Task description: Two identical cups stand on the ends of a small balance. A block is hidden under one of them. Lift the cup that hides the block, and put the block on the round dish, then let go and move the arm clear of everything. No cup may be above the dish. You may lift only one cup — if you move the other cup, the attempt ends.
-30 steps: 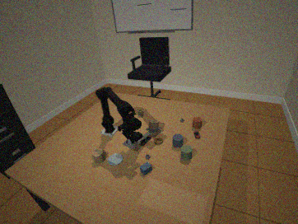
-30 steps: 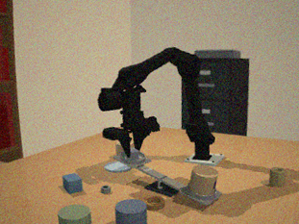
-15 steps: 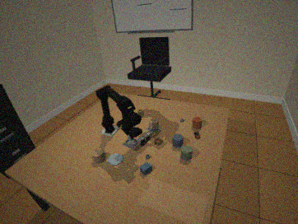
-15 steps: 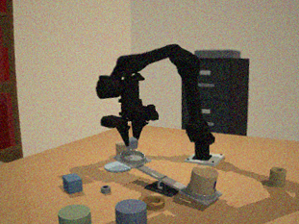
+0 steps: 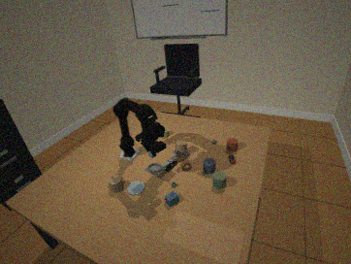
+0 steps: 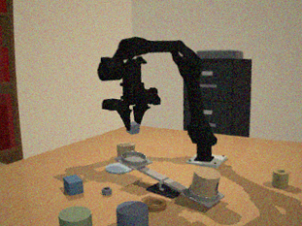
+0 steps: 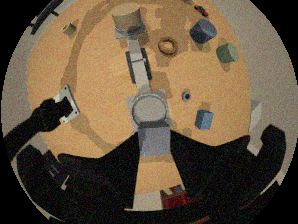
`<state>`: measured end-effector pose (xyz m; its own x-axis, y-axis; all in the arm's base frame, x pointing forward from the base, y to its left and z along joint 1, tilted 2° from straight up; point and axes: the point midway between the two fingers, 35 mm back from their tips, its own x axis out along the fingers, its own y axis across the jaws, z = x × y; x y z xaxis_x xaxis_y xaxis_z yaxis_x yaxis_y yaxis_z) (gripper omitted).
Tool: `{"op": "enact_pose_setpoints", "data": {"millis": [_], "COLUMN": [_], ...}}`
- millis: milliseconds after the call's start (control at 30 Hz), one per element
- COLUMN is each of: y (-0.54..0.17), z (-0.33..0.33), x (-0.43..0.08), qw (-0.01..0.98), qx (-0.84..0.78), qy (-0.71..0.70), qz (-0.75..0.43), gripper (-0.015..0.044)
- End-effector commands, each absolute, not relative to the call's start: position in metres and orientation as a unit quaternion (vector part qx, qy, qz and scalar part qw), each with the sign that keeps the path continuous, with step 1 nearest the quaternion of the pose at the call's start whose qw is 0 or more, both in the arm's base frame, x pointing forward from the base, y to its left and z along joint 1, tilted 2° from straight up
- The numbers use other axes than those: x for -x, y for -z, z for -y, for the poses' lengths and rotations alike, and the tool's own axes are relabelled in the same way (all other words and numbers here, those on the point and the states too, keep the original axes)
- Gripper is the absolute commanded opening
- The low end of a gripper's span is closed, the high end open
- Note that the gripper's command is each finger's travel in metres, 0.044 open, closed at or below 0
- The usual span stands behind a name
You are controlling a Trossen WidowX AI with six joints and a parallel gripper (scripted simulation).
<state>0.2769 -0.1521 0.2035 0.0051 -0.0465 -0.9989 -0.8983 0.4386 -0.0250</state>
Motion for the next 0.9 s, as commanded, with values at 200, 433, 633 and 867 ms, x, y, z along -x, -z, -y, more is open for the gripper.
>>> {"op": "enact_pose_setpoints", "data": {"millis": [200,433,633,867], "y": [-0.178,-0.148,-0.123,-0.112], "z": [0.193,0.227,0.252,0.261], "x": [-0.258,-0.233,-0.207,-0.194], "qw": [0.592,0.591,0.589,0.589], "qx": [0.389,0.389,0.389,0.39], "qy": [-0.357,-0.357,-0.357,-0.357], "qz": [-0.609,-0.61,-0.611,-0.612], "gripper": [0.0,0.0,0.0,0.0]}}
